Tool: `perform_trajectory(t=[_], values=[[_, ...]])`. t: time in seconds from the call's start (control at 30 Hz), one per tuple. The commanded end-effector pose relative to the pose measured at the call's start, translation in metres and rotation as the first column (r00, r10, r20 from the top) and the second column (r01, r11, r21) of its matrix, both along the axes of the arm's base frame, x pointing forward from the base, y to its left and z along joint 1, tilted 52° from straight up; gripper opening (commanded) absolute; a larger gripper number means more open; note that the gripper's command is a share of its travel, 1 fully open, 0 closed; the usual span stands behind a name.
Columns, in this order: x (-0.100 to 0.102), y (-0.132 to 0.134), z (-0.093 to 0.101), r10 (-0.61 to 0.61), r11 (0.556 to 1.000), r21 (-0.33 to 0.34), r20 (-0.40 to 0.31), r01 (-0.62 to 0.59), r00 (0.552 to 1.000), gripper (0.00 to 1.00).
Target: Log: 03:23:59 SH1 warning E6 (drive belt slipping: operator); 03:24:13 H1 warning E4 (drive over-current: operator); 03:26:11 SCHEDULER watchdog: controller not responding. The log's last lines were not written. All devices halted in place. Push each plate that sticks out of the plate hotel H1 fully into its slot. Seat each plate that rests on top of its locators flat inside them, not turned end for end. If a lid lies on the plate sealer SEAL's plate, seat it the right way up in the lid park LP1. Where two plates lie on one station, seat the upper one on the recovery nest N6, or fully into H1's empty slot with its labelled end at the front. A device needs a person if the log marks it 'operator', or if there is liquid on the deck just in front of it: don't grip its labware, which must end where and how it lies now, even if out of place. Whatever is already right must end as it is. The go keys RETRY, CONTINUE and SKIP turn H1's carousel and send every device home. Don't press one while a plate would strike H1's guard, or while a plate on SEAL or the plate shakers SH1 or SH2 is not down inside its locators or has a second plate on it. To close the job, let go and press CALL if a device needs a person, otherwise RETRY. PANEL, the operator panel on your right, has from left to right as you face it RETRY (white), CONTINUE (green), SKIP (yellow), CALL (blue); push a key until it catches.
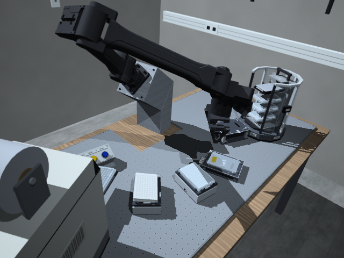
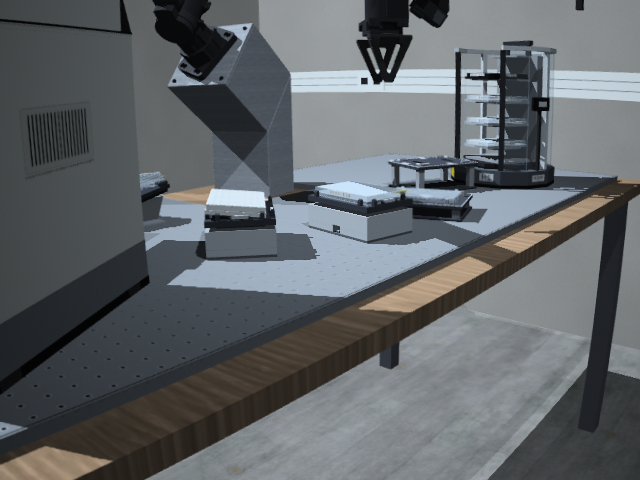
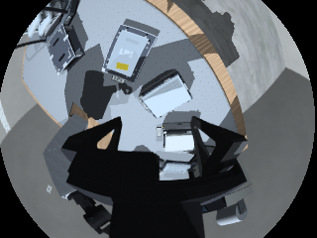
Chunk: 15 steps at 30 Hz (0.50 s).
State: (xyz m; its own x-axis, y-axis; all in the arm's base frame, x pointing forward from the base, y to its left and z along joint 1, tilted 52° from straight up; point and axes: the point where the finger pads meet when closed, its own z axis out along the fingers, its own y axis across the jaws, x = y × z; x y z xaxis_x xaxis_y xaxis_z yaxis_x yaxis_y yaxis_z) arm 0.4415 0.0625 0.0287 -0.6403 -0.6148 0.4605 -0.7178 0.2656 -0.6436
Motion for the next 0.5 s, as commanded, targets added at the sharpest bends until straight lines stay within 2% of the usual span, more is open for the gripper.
perform_trajectory(t=[0.0,0.2,0.43,0.47], values=[[0.0083,0.0143,0.0121,0.093,0.996,-0.012,-0.055,-0.093,0.994,1.0],[0.0083,0.0144,0.0121,0.173,0.982,-0.041,-0.161,-0.182,0.972,1.0],[0.0083,0.0144,0.0121,0.257,0.956,-0.062,-0.284,-0.286,0.924,1.0],[0.0083,0.0144,0.0121,0.257,0.956,-0.062,-0.284,-0.286,0.924,1.0]])
